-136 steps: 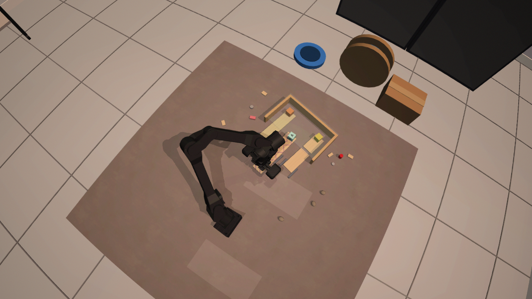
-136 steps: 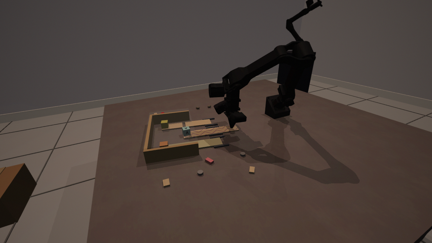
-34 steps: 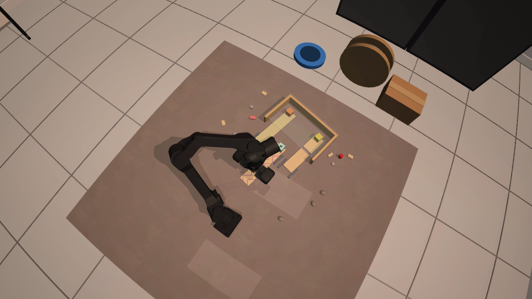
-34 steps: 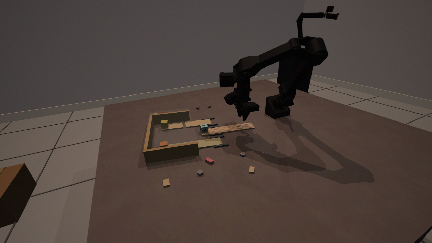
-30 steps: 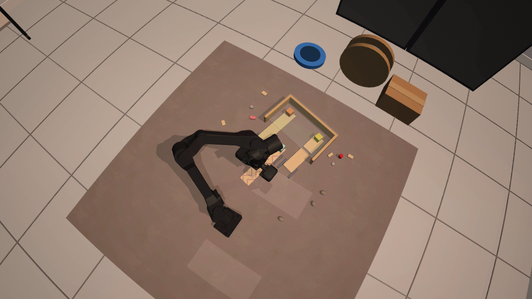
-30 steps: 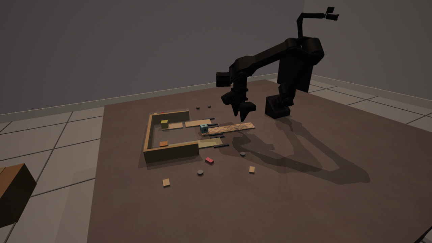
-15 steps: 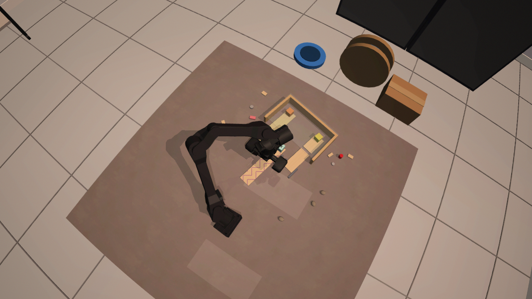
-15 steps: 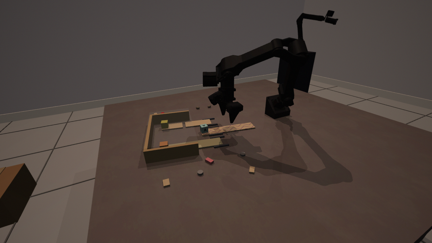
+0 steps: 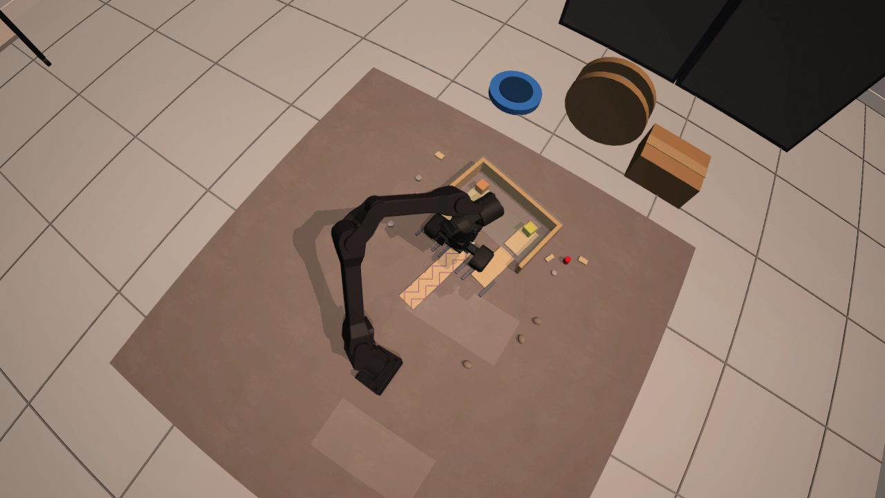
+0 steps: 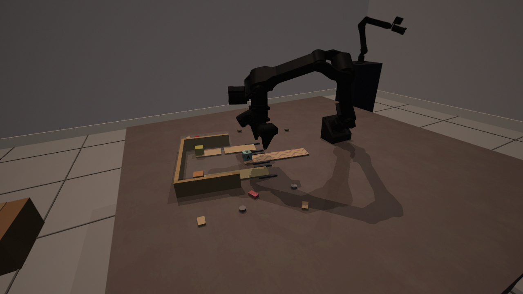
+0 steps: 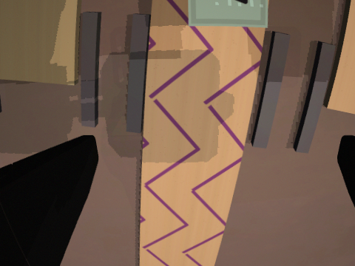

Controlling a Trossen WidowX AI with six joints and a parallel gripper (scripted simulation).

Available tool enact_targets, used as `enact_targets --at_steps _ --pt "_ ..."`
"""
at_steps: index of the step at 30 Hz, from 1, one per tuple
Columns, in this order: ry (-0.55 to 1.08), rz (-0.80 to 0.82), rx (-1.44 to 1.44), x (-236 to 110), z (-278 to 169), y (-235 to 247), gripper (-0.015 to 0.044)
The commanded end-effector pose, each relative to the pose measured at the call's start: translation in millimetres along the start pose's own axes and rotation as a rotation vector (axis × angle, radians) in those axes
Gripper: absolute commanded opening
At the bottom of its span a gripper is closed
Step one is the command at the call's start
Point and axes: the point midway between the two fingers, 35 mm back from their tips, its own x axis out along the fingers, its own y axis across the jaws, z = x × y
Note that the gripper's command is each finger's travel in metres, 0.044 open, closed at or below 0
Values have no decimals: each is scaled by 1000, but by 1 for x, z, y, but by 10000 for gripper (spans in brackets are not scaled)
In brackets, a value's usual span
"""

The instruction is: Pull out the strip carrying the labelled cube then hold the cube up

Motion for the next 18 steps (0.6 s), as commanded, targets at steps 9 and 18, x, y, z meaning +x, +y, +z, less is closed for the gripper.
enact_targets --at_steps 9,18 --pt "-5 2 1 -7 45 -3 440" --pt "-6 2 1 -1 54 -3 282"
